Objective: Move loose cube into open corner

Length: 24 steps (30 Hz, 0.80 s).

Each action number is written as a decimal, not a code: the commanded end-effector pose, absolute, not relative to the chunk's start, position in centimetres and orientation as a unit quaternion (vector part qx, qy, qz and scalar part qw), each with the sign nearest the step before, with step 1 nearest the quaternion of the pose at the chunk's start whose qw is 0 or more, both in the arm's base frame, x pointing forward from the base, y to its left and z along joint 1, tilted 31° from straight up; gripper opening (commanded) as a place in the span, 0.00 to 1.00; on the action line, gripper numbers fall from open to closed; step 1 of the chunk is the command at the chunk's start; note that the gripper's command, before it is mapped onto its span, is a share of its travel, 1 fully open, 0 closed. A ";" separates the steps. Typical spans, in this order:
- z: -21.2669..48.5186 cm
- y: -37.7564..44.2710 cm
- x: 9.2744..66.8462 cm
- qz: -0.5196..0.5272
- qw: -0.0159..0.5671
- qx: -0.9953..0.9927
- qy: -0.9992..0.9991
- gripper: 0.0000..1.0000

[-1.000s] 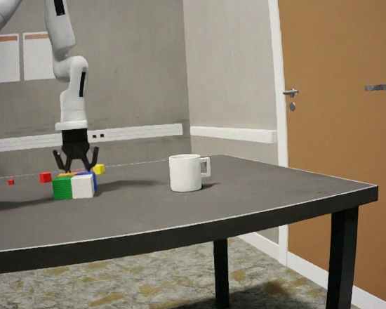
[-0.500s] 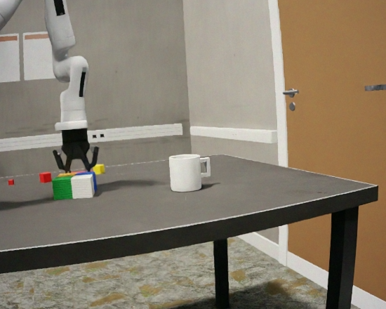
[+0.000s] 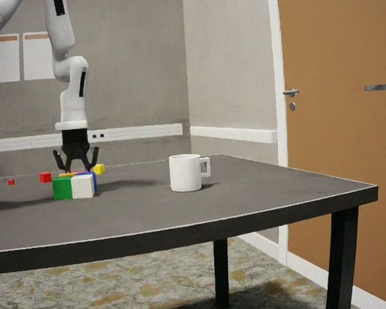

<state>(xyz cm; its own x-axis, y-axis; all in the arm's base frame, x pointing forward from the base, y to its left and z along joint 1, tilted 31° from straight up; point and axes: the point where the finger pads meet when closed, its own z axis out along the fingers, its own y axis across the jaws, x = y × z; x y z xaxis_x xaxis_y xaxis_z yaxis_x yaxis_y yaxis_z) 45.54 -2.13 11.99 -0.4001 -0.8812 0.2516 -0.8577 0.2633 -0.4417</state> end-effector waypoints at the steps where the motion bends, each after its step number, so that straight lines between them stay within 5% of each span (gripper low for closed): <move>1: 12.0 -2.1 45.5 -0.263 0.023 -0.547 0.794 0.56; 24: 12.1 -2.4 45.4 -0.263 0.023 -0.547 0.795 0.56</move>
